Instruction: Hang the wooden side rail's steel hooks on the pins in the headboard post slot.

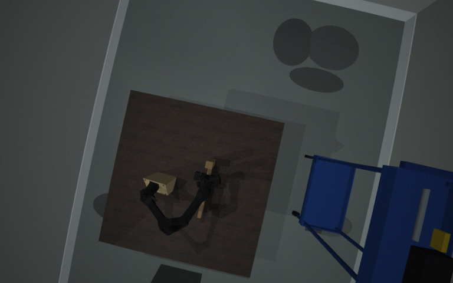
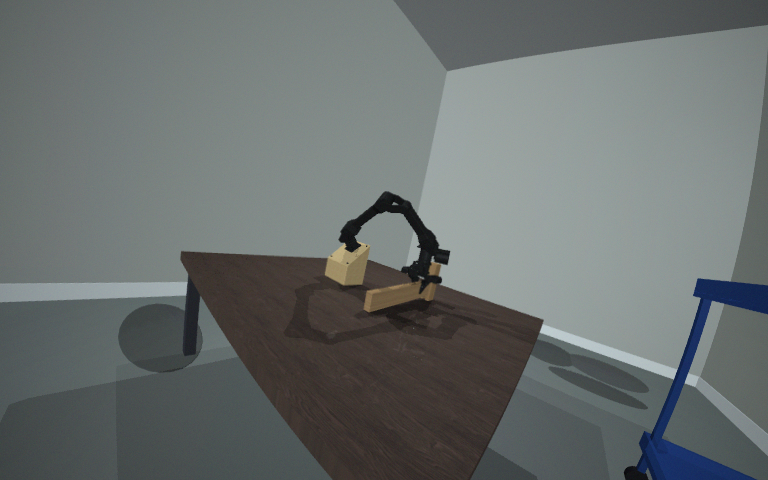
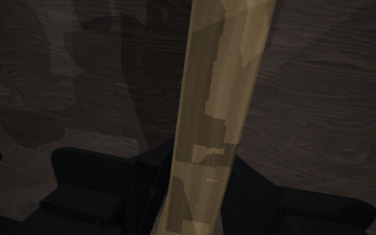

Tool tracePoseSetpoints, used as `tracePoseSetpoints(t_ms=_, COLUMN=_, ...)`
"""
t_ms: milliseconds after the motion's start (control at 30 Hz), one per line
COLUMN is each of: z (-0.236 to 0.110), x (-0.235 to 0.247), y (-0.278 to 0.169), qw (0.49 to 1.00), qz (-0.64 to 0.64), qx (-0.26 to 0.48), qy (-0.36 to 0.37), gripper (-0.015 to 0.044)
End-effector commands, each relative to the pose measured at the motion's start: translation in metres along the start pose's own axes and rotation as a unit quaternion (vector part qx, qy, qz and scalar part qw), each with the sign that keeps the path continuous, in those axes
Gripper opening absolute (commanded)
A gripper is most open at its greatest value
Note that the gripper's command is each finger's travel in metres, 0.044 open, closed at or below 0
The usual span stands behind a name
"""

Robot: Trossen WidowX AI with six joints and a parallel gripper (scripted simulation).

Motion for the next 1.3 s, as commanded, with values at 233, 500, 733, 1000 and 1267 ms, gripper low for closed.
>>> tracePoseSetpoints(t_ms=233, z=0.0016, x=-0.0006, y=-0.0018, qw=1.0, qz=-0.002, qx=0.004, qy=-0.001, gripper=0.0)
tracePoseSetpoints(t_ms=500, z=0.0029, x=-0.0006, y=-0.0018, qw=1.0, qz=-0.002, qx=0.004, qy=-0.001, gripper=0.0)
tracePoseSetpoints(t_ms=733, z=0.0041, x=-0.0006, y=-0.0018, qw=1.0, qz=-0.002, qx=0.004, qy=-0.001, gripper=0.0)
tracePoseSetpoints(t_ms=1000, z=0.0054, x=-0.0006, y=-0.0018, qw=1.0, qz=-0.002, qx=0.004, qy=-0.001, gripper=0.0)
tracePoseSetpoints(t_ms=1267, z=0.0068, x=-0.0006, y=-0.0018, qw=1.0, qz=-0.002, qx=0.004, qy=-0.001, gripper=0.0)
Point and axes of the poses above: the point midway between the two fingers, 35 mm back from their tips, its own z axis out along the fingers, its own x axis across the jaws, y = z × x, the point moved 5 cm from there along -z, back along the fingers, and after that the axes turned 13 degrees about z, right-handed, at the moved point
